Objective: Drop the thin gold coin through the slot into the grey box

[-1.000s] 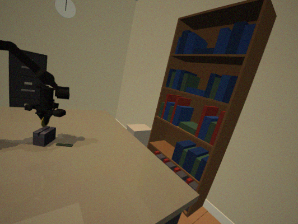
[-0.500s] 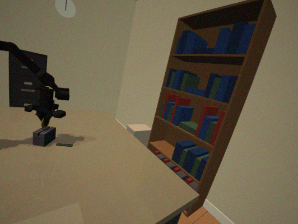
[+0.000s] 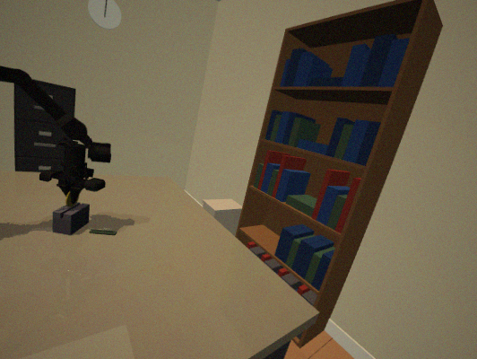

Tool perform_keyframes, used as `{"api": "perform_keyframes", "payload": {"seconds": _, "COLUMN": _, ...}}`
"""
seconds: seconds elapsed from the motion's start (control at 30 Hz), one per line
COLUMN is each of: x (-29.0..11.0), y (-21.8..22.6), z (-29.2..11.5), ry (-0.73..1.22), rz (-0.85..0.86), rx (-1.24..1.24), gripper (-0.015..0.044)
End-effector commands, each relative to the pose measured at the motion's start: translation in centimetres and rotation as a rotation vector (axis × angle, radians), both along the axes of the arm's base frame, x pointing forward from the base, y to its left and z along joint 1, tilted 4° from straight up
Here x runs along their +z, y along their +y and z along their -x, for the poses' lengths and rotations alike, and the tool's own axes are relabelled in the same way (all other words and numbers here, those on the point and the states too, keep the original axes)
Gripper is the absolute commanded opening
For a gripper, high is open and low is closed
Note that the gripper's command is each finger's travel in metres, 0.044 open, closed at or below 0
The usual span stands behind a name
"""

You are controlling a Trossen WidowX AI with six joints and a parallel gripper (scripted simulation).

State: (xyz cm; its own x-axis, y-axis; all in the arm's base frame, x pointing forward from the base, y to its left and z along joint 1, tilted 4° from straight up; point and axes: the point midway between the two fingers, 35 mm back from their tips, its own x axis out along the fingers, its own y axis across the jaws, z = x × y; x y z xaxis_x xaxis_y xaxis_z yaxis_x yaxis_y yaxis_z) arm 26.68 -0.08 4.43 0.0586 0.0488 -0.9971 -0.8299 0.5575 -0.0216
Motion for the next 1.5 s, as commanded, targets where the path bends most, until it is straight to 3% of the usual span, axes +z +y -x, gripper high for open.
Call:
{"api": "perform_keyframes", "payload": {"seconds": 0.0, "x": -0.3, "y": 0.0, "z": 0.0, "ry": 0.004, "rz": -0.001, "rx": -0.008, "gripper": 0.0}}
{"api": "perform_keyframes", "payload": {"seconds": 0.2, "x": -0.6, "y": 0.0, "z": 0.0, "ry": 0.004, "rz": -0.001, "rx": -0.007, "gripper": 0.0}}
{"api": "perform_keyframes", "payload": {"seconds": 0.4, "x": -0.3, "y": 0.0, "z": 0.0, "ry": 0.0, "rz": 0.0, "rx": -0.003, "gripper": 0.0158}}
{"api": "perform_keyframes", "payload": {"seconds": 0.7, "x": -0.3, "y": 0.0, "z": 0.0, "ry": 0.0, "rz": 0.0, "rx": -0.003, "gripper": 0.0161}}
{"api": "perform_keyframes", "payload": {"seconds": 1.07, "x": 3.6, "y": -0.2, "z": 0.4, "ry": 0.007, "rz": 0.0, "rx": -0.004, "gripper": 0.044}}
{"api": "perform_keyframes", "payload": {"seconds": 1.17, "x": 5.7, "y": -0.3, "z": 0.8, "ry": 0.013, "rz": -0.001, "rx": -0.005, "gripper": 0.044}}
{"api": "perform_keyframes", "payload": {"seconds": 1.47, "x": 5.7, "y": -0.3, "z": 0.8, "ry": 0.013, "rz": -0.001, "rx": -0.005, "gripper": 0.044}}
